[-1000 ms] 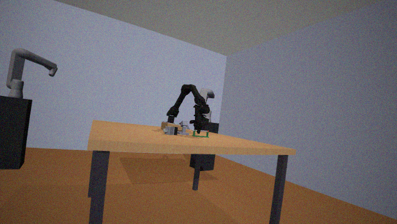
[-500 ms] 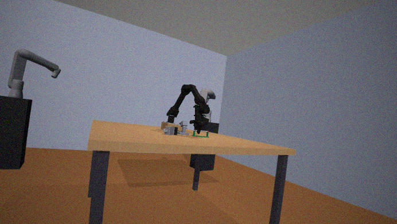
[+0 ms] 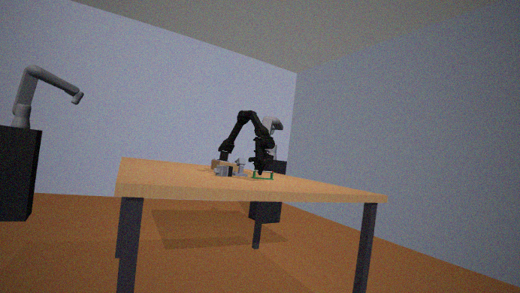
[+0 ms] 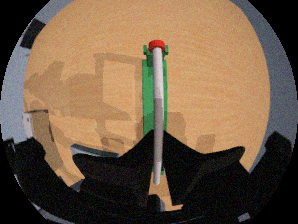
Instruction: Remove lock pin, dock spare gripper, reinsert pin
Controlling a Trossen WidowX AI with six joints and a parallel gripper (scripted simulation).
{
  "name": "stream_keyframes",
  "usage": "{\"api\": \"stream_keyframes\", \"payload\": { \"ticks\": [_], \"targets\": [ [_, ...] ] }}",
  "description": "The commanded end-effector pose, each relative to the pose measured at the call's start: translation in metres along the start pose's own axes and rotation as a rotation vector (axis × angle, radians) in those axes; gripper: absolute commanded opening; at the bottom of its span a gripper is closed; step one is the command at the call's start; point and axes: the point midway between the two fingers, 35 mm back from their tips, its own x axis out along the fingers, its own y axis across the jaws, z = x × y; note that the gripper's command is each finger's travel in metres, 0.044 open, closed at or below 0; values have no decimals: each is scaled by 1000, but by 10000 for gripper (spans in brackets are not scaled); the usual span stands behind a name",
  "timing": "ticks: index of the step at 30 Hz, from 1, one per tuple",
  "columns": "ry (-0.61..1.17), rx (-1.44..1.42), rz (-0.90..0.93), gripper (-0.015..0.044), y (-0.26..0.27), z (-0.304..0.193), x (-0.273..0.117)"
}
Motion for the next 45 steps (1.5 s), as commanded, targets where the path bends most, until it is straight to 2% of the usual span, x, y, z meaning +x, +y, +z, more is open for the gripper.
{"api": "stream_keyframes", "payload": {
  "ticks": [1, 12, 17, 45],
  "targets": [
    [0, 0, 0, 26, 0, 0, 0],
    [0, 0, 0, 315, 0, 0, 0],
    [1, 2, 6, 440, 1, 2, -14],
    [6, 25, 55, 440, 7, 9, -73]
  ]
}}
